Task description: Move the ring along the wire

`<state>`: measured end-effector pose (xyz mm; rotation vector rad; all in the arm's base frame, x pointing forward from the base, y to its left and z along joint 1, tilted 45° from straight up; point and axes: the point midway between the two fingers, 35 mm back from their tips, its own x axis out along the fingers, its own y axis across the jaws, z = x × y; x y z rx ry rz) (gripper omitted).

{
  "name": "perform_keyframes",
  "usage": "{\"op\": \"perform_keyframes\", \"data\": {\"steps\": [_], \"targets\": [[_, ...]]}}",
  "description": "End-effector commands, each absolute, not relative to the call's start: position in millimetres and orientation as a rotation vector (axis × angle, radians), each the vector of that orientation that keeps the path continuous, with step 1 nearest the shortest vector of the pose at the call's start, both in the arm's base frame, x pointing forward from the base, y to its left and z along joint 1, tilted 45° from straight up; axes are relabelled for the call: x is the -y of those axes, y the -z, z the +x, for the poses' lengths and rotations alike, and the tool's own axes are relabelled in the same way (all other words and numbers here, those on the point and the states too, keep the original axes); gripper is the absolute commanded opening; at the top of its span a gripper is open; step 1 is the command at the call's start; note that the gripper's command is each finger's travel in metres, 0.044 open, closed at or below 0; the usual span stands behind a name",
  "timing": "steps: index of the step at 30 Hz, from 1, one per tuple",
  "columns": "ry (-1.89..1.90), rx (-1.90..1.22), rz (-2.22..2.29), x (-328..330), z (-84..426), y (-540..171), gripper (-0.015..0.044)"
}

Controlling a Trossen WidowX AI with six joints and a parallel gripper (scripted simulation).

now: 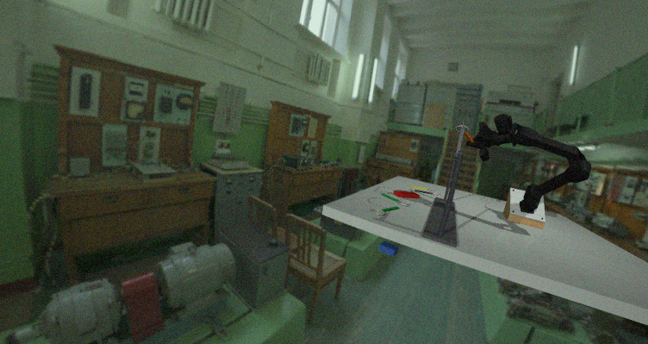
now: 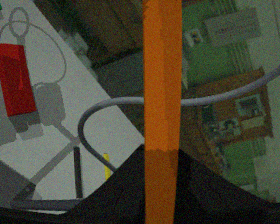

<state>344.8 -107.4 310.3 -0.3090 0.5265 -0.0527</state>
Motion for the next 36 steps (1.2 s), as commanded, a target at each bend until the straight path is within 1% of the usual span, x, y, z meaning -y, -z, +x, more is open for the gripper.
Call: {"op": "perform_keyframes", "data": {"steps": [1,36], "targets": [[0.041,-0.518,-0.252,106,345,-312,-0.0150],[-0.084,-0.471,0.224,85,347,-309,-0.0150]]}}
